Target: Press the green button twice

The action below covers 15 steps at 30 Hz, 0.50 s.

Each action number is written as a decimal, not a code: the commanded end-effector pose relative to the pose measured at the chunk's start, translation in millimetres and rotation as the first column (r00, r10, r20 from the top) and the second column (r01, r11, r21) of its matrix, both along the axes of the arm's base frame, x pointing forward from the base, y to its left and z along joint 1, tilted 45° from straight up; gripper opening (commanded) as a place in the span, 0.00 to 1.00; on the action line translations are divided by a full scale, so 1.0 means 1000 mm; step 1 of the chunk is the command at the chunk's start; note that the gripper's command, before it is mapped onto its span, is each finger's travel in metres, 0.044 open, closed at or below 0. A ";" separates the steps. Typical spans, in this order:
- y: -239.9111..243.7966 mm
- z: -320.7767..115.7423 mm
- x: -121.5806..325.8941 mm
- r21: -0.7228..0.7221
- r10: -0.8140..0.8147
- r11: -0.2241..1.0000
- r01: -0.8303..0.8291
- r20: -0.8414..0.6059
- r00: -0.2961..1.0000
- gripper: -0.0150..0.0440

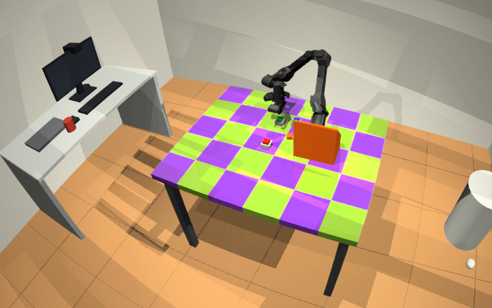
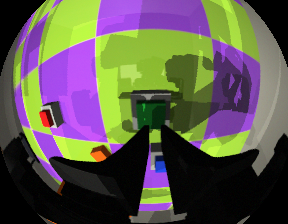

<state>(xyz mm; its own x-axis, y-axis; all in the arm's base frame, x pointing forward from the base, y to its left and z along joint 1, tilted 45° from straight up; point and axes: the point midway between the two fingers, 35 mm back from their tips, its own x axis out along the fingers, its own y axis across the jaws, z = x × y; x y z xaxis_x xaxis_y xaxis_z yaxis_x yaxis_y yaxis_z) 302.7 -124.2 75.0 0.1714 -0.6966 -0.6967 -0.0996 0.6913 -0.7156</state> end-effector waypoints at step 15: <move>-0.009 -0.012 0.002 0.003 0.004 1.000 -0.004 -0.010 1.000 0.29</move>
<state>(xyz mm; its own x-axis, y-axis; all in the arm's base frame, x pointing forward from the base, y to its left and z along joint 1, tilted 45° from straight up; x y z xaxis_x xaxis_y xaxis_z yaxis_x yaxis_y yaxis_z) 305.0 -129.7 70.9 0.1760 -0.6971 -0.6951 -0.0960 0.6906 -0.7169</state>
